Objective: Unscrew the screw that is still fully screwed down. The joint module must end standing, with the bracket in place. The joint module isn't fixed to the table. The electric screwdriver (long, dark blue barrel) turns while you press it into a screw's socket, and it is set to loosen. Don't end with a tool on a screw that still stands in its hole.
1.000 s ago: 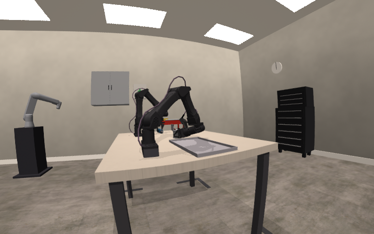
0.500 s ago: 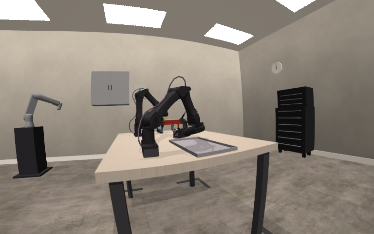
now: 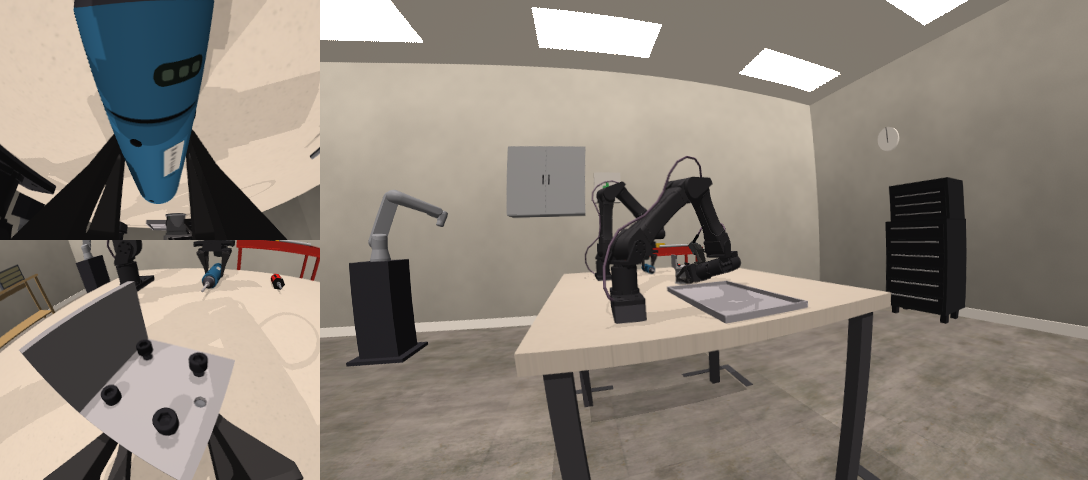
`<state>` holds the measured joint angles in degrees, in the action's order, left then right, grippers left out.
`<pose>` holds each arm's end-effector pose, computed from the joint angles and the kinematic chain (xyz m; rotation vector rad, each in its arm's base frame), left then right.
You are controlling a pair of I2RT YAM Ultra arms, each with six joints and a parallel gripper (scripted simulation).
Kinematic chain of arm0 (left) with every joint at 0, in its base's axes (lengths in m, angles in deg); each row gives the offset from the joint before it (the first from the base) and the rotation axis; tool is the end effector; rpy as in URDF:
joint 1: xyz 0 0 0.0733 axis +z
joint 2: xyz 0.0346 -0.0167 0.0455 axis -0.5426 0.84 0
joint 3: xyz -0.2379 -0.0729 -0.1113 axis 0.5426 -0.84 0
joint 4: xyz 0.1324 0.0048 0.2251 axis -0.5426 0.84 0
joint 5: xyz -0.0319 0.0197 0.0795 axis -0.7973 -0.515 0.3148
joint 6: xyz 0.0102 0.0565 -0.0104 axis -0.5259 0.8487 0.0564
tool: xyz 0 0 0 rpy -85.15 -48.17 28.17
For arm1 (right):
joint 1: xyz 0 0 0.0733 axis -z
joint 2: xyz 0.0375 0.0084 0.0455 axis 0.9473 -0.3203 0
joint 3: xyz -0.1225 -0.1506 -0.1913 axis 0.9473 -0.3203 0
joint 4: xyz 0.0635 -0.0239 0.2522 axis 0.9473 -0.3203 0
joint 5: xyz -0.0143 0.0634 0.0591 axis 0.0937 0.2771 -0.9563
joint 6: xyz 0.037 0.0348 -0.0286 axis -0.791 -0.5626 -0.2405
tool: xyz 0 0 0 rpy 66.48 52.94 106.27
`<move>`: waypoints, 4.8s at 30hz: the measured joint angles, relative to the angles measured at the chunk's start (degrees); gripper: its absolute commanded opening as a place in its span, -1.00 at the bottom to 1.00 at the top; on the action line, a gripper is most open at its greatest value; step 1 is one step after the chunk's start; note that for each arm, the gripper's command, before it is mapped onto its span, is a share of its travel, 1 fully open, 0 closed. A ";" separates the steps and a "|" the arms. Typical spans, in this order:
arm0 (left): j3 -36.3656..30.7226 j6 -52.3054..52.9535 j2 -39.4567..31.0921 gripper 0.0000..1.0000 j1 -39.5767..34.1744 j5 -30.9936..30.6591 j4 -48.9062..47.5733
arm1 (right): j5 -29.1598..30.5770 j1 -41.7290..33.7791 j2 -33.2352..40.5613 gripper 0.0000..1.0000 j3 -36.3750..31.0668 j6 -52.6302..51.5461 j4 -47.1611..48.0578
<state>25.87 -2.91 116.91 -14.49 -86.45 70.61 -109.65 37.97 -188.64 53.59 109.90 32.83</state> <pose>0.2387 0.0805 0.1524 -2.1802 2.2603 0.0035 0.3238 0.2628 0.0228 -1.8472 1.0219 1.4173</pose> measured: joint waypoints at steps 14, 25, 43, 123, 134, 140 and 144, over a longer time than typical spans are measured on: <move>0.00 0.00 0.00 -0.17 0.00 0.00 0.00 | 0.00 0.00 0.00 0.17 0.00 0.00 0.00; -0.02 0.00 0.00 -0.17 0.00 0.00 0.00 | 0.00 0.00 0.00 0.17 0.00 0.00 0.00; -0.02 0.00 0.00 -0.17 0.00 0.00 0.00 | 0.00 0.00 0.00 0.17 0.00 0.00 0.00; 14.51 -0.02 -5.40 -0.17 0.00 0.00 20.26 | 0.00 0.00 0.00 0.17 0.00 0.00 0.00; 16.87 -0.02 -5.84 -0.17 0.00 0.00 22.77 | 0.00 0.00 0.00 0.17 0.00 0.00 0.00; 16.98 -0.02 -5.84 -0.17 0.00 0.00 23.41 | 0.00 0.00 0.00 0.17 0.00 0.00 0.00; 17.11 -0.02 -5.84 -0.17 0.00 0.00 23.63 | 0.00 0.00 0.00 0.17 0.00 0.00 0.00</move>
<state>42.98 -2.93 111.07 -14.49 -86.45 94.24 -109.65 37.97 -188.64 53.59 109.90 32.83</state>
